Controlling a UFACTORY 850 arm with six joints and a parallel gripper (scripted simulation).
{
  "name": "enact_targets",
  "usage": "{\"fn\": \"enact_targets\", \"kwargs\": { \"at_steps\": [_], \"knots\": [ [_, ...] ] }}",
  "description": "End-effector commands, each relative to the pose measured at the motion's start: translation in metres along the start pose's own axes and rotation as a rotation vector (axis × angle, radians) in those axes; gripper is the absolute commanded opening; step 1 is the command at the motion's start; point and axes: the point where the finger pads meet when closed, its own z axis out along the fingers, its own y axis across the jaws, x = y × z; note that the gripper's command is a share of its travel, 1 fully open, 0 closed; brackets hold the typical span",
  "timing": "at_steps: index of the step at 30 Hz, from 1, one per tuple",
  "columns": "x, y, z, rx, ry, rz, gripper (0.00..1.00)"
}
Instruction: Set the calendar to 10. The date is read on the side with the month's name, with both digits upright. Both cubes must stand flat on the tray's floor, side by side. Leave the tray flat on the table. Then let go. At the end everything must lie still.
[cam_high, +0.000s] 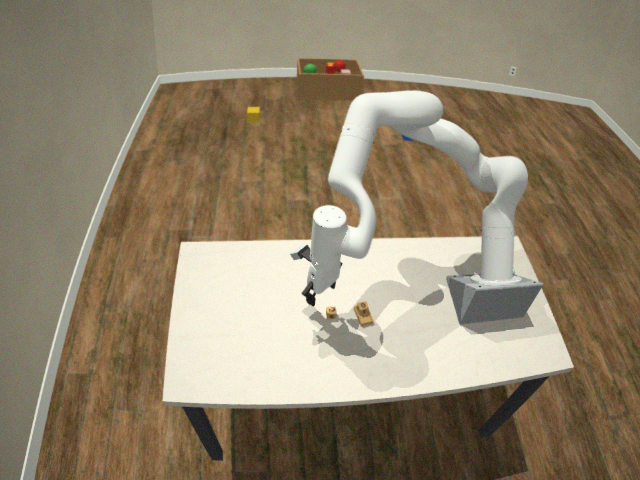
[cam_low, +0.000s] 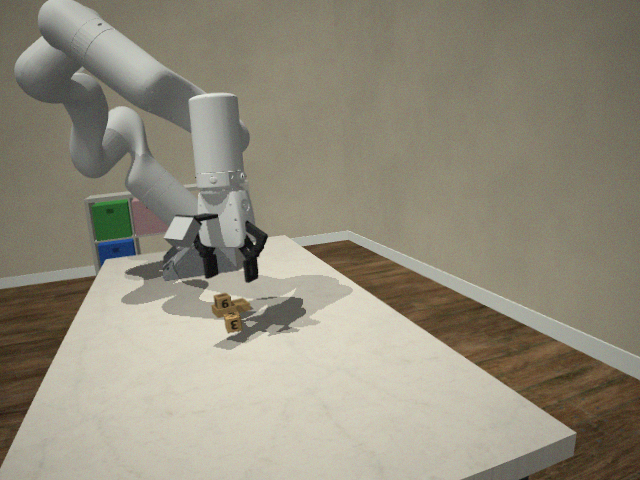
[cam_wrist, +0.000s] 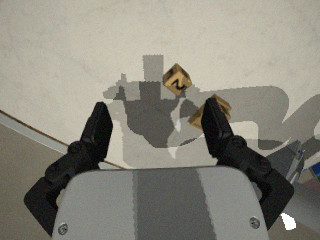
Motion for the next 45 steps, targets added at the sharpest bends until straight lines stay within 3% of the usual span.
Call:
{"fn": "enact_targets", "kwargs": {
  "at_steps": [1, 20, 34, 45],
  "knots": [
    [0.002, -0.002, -0.001, -0.006, -0.012, -0.142, 1.00],
    [0.008, -0.010, -0.002, -0.001, -0.015, -0.747, 1.00],
    [0.009, -0.010, -0.001, -0.001, -0.015, -0.797, 1.00],
    [0.009, -0.010, 0.028, -0.001, -0.015, -0.798, 1.00]
  ]
}}
